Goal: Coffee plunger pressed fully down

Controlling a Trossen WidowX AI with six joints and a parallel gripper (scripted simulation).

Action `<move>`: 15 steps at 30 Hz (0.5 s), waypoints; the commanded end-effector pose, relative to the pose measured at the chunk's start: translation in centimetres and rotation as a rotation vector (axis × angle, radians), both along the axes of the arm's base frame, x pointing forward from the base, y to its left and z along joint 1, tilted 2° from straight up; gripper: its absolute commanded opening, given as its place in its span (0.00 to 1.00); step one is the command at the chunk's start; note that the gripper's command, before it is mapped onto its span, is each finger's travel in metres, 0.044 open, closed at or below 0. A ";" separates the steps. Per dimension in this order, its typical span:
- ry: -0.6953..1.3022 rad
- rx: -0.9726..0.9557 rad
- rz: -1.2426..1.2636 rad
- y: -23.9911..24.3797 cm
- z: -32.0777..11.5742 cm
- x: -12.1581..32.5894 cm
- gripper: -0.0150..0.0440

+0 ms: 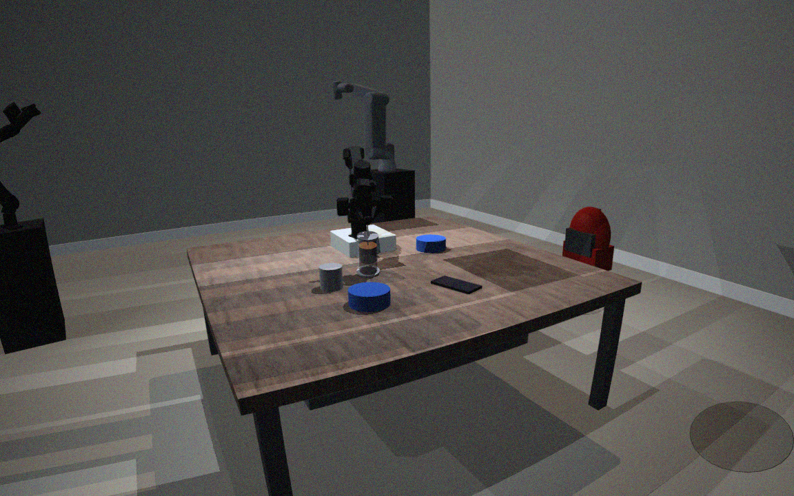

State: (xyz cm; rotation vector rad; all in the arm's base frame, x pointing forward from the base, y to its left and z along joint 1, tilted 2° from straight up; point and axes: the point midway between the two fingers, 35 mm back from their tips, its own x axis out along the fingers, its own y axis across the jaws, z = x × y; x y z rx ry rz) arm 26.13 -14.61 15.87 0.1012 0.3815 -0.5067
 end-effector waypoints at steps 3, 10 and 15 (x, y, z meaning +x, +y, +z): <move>0.079 0.037 0.004 0.1 -2.7 -0.1 0.46; 0.079 0.037 0.004 -0.1 -2.6 0.1 0.46; 0.079 0.037 0.004 -0.2 -2.6 0.3 0.46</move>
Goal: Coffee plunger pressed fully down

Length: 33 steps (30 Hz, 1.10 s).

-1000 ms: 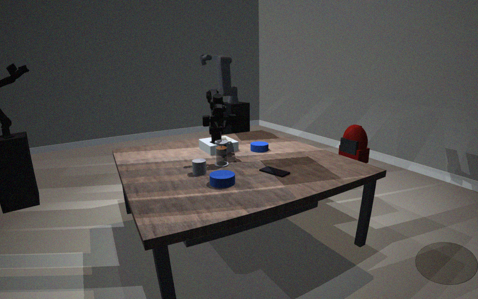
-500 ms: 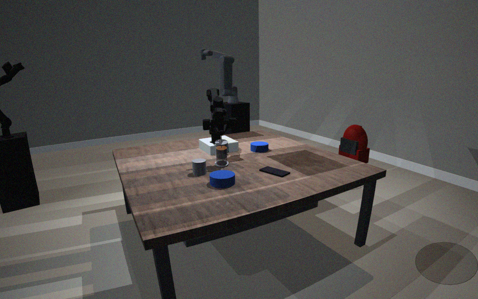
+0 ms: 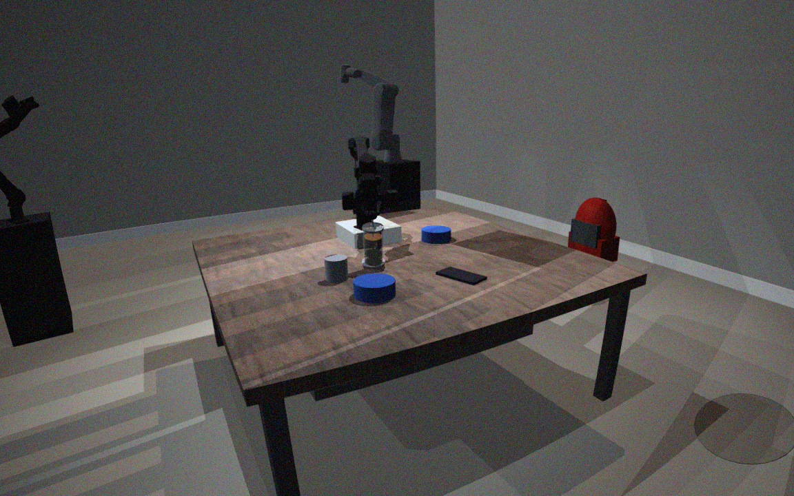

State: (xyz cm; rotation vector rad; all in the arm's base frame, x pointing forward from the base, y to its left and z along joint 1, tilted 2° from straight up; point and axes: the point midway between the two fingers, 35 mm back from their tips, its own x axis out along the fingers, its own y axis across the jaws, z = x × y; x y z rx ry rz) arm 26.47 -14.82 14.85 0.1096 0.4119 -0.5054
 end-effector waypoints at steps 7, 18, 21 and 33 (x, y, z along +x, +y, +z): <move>0.052 0.021 0.004 0.0 -1.5 0.1 0.46; 0.052 0.021 0.004 -0.1 -1.4 0.2 0.46; 0.052 0.021 0.004 -0.2 -1.4 0.3 0.46; 0.052 0.021 0.004 -0.3 -1.3 0.5 0.46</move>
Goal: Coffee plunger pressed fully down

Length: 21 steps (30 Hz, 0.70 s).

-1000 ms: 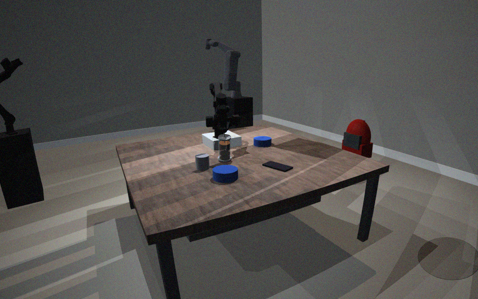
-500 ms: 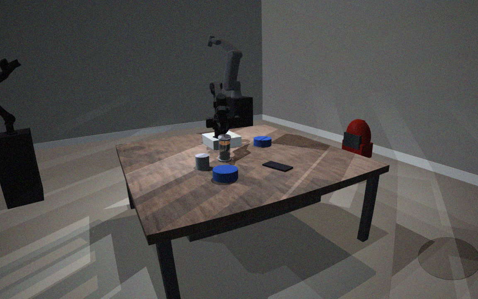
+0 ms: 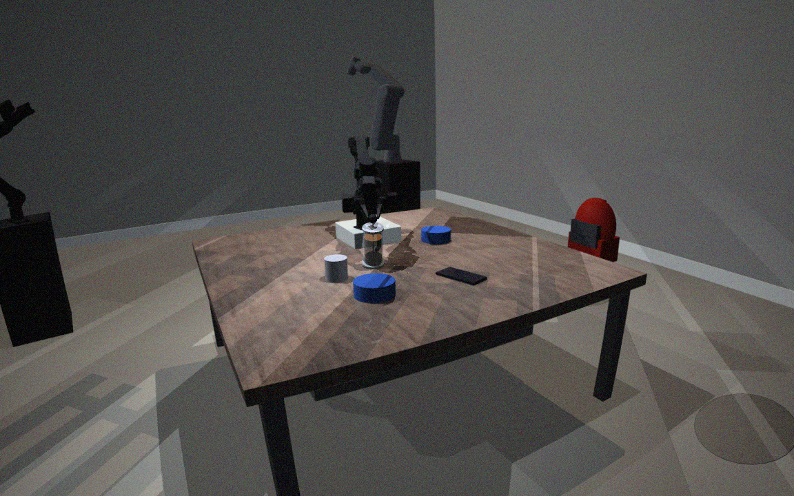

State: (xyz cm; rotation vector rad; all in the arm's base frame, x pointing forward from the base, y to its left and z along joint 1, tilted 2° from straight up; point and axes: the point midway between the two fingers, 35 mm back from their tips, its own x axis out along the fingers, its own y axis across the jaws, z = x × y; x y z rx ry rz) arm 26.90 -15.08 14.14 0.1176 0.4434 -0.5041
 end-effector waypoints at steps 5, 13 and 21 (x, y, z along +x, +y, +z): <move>0.023 0.006 0.004 -0.1 -0.6 0.1 0.46; 0.004 0.002 0.000 -0.1 -0.1 0.2 0.46; 0.004 0.002 0.000 -0.1 -0.1 0.2 0.46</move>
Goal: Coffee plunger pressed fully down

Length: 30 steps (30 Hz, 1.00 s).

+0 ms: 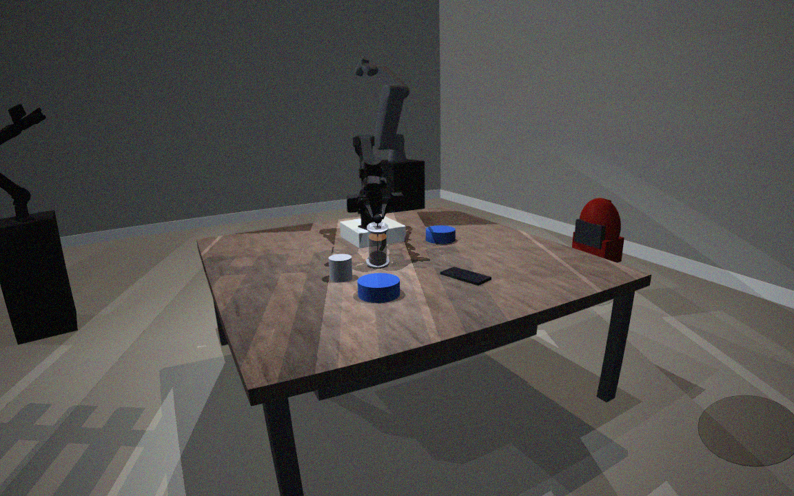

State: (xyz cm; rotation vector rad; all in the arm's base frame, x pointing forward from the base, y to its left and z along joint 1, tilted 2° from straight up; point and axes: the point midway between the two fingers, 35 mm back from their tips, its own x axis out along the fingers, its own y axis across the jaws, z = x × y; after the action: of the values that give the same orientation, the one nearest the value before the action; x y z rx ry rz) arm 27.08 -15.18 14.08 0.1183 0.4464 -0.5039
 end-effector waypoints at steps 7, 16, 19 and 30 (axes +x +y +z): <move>0.001 0.001 0.000 0.0 0.0 0.0 0.77; -0.002 -0.005 0.000 0.0 0.3 0.0 1.00; 0.003 -0.003 0.001 0.3 1.7 -0.5 1.00; 0.024 0.006 0.004 2.7 7.3 -4.4 1.00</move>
State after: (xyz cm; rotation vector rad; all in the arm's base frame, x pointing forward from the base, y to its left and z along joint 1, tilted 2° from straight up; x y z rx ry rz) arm 23.15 -12.74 21.35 0.1169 0.4590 -0.4985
